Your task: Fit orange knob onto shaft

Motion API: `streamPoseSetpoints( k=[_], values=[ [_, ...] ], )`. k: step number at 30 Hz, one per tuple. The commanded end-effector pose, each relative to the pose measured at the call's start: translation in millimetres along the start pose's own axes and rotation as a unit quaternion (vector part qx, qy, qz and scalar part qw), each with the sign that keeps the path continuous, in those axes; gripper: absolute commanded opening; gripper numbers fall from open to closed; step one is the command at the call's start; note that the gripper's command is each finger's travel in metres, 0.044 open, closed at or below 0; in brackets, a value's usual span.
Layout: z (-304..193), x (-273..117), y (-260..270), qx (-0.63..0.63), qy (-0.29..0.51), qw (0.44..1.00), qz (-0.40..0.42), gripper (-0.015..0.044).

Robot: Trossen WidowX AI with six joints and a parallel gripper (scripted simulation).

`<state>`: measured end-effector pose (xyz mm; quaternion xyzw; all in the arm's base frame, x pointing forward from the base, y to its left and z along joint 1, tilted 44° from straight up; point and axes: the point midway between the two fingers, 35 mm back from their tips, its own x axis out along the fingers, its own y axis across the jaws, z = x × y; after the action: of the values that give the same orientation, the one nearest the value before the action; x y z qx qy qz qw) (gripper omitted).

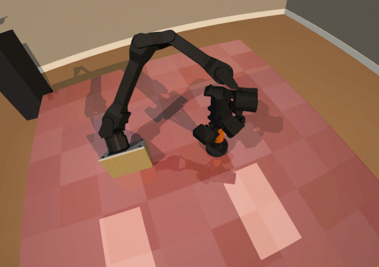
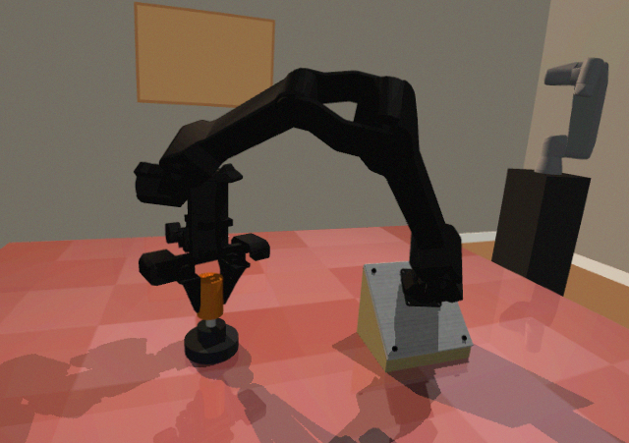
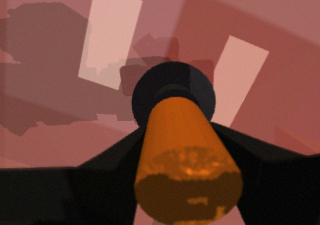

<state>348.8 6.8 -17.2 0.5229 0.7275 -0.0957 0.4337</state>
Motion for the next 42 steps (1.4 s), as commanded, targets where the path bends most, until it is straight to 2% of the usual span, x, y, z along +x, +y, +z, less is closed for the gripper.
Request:
streamPoseSetpoints(
  k=[1,34,42],
  values=[
    [-0.4,1.2,-0.8,-0.006,0.000,1.000,0.001,0.0000],
    [0.3,-1.6,0.1,-0.006,0.000,1.000,0.001,0.0000],
    [0.6,-1.0,1.1,-0.111,0.000,0.994,0.001,0.0000]
  ],
)
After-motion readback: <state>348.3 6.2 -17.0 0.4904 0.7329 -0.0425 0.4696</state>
